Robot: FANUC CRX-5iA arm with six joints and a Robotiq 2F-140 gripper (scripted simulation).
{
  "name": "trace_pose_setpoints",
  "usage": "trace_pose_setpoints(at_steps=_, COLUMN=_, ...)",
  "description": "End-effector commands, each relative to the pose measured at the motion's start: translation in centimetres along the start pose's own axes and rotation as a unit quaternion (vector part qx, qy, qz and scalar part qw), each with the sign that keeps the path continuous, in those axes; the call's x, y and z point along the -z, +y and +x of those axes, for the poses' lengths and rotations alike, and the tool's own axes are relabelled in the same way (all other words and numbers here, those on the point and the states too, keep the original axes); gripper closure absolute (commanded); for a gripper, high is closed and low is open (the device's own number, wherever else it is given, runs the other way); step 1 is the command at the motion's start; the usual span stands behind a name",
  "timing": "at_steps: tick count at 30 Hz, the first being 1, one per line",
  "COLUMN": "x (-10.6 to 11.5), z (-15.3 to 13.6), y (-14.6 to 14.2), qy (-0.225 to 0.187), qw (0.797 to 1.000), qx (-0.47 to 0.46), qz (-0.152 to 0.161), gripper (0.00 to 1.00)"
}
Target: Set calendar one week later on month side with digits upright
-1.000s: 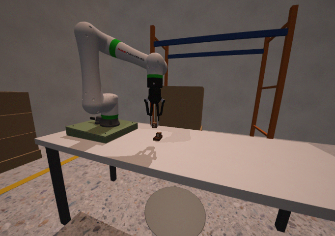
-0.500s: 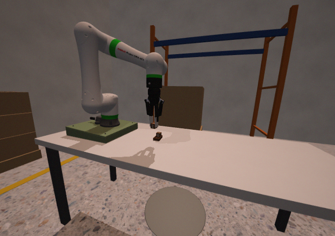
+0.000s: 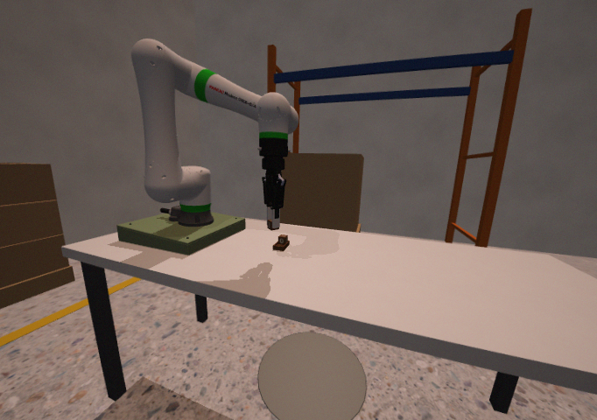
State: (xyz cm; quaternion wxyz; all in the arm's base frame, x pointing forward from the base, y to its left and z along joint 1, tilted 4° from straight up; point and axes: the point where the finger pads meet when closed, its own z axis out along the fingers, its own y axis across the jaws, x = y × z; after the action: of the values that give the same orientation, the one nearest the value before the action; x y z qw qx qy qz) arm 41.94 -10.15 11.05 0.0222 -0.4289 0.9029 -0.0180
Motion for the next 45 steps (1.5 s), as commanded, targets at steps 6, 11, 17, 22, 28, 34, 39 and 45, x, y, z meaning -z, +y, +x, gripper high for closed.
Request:
trace_pose_setpoints(at_steps=6, x=0.0, z=0.4, y=-0.3, qy=0.004, qw=0.991, qx=-0.136, qz=0.005, gripper=0.83)
trace_pose_setpoints(at_steps=11, x=0.0, z=0.7, y=-0.6, qy=0.003, qw=0.972, qx=-0.234, qz=0.005, gripper=0.83)
trace_pose_setpoints(at_steps=17, x=-0.1, z=1.1, y=-0.8, qy=0.003, qw=0.945, qx=-0.327, qz=0.005, gripper=0.83)
trace_pose_setpoints(at_steps=22, x=-0.1, z=1.2, y=-0.9, qy=0.002, qw=0.928, qx=-0.371, qz=0.005, gripper=0.83)
trace_pose_setpoints(at_steps=28, x=-0.1, z=1.4, y=-1.0, qy=0.002, qw=0.912, qx=-0.41, qz=0.006, gripper=0.83)
trace_pose_setpoints(at_steps=34, x=-0.1, z=1.4, y=-1.0, qy=0.002, qw=0.908, qx=-0.418, qz=0.006, gripper=0.83)
trace_pose_setpoints(at_steps=39, x=-0.1, z=1.4, y=-1.0, qy=0.002, qw=0.908, qx=-0.418, qz=0.006, gripper=0.83)
trace_pose_setpoints(at_steps=45, x=-0.1, z=1.4, y=-1.0, qy=0.002, qw=0.908, qx=-0.418, qz=0.006, gripper=0.83)
